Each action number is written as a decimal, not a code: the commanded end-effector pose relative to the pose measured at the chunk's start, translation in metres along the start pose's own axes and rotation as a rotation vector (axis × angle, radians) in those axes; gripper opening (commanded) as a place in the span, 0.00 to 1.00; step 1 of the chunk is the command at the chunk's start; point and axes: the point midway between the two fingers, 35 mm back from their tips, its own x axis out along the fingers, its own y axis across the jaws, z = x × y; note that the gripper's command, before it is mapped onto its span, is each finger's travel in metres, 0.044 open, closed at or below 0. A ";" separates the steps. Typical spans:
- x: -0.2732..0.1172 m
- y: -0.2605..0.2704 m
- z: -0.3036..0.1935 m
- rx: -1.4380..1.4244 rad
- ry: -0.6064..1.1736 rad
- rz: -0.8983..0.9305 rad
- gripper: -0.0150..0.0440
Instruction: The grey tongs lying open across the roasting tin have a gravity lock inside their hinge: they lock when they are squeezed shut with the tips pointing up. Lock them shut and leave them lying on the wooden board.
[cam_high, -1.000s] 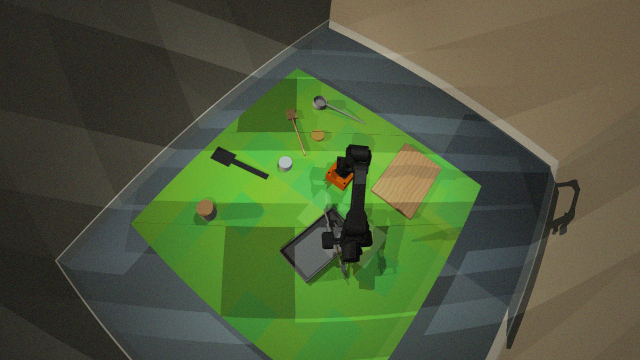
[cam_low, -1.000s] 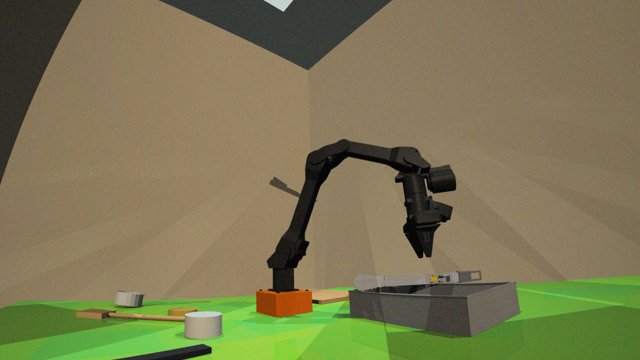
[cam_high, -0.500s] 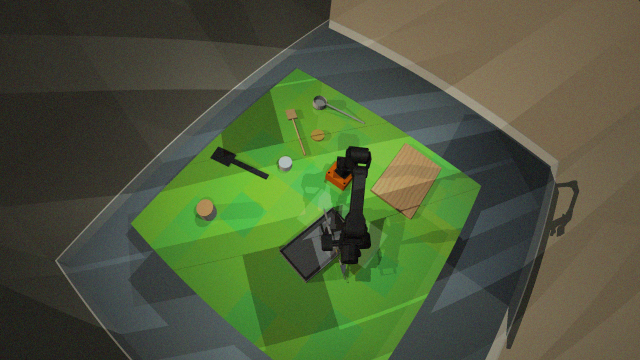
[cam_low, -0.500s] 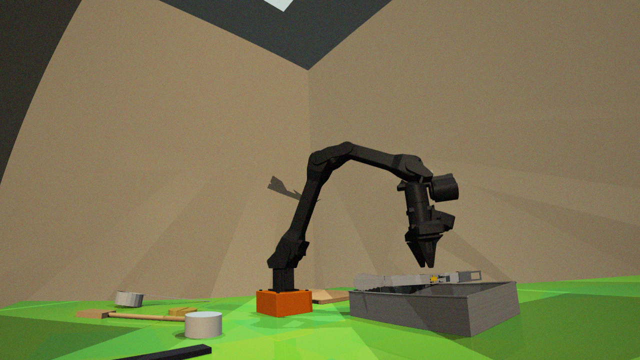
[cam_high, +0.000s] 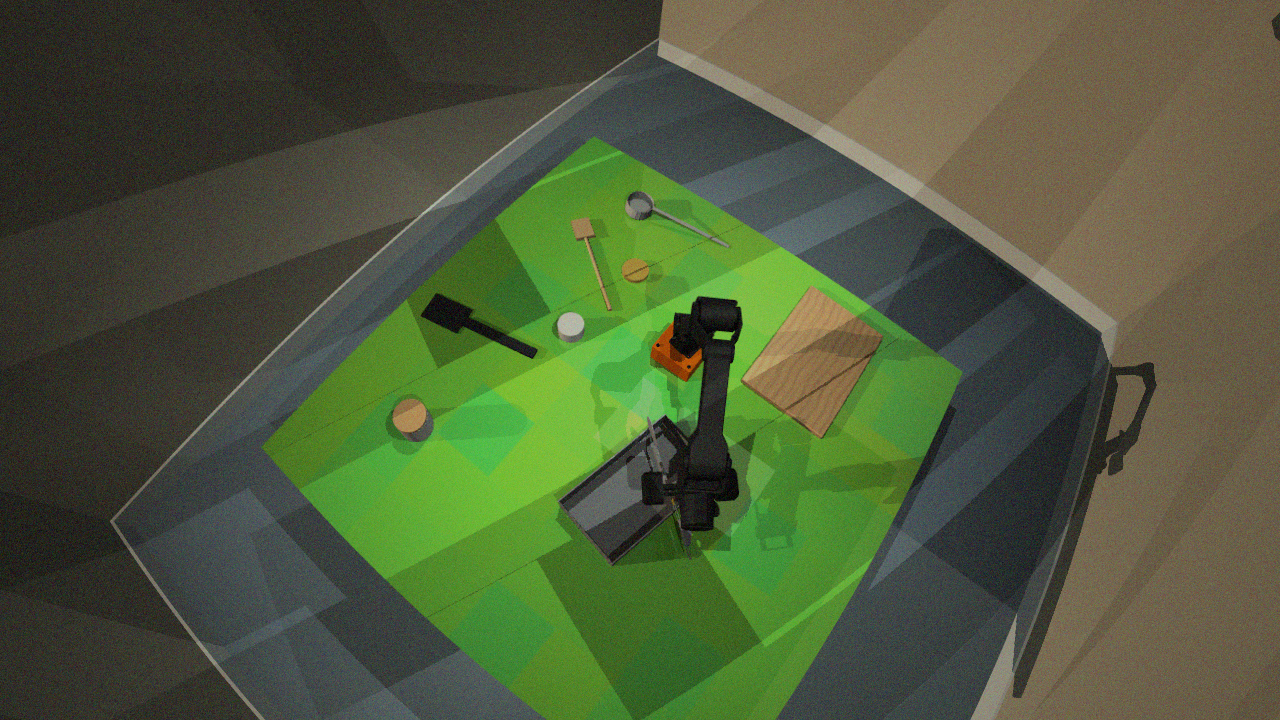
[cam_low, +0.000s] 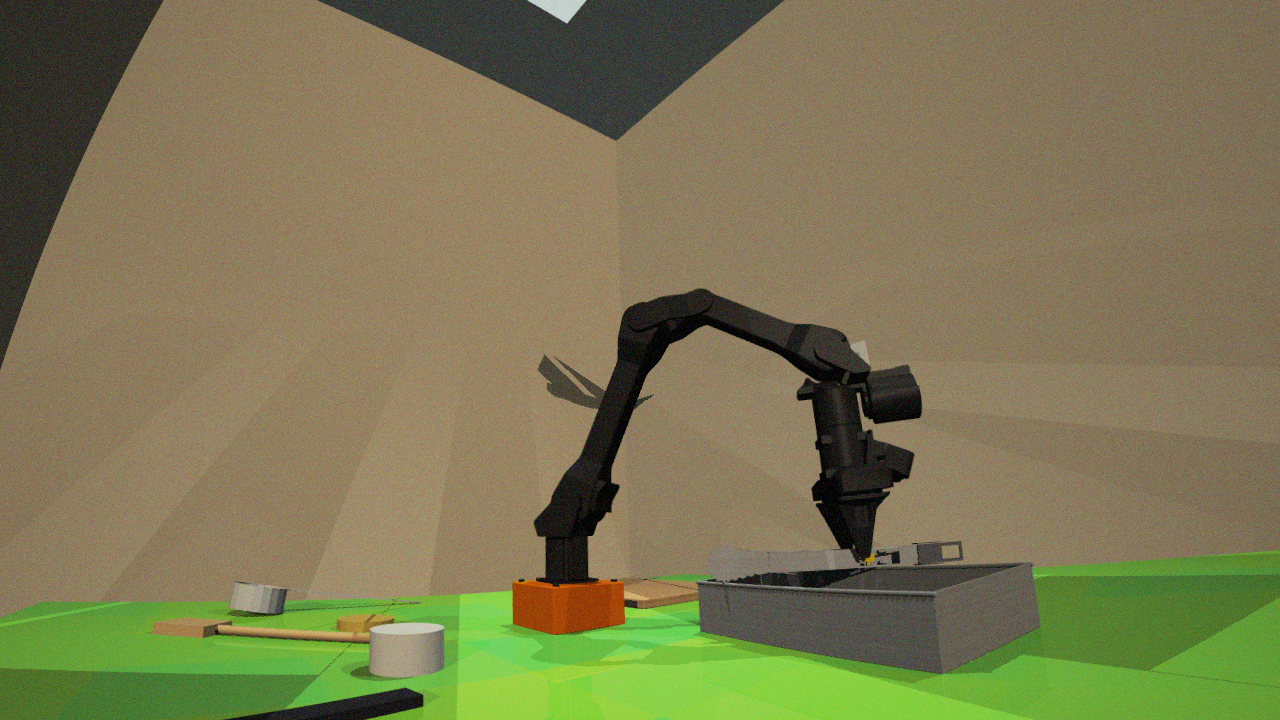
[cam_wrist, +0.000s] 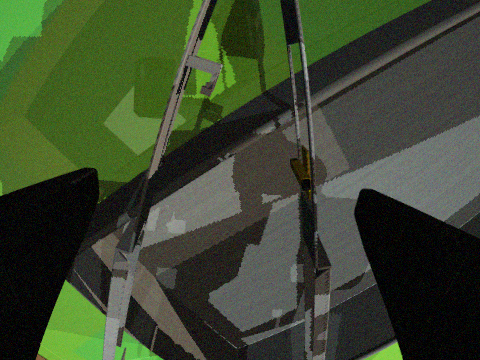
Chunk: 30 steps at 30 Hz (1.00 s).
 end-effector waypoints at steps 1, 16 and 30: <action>0.012 0.000 -0.002 0.004 0.013 -0.002 1.00; 0.037 0.000 -0.005 0.004 0.014 -0.002 1.00; 0.040 0.000 -0.005 0.000 0.006 0.001 0.87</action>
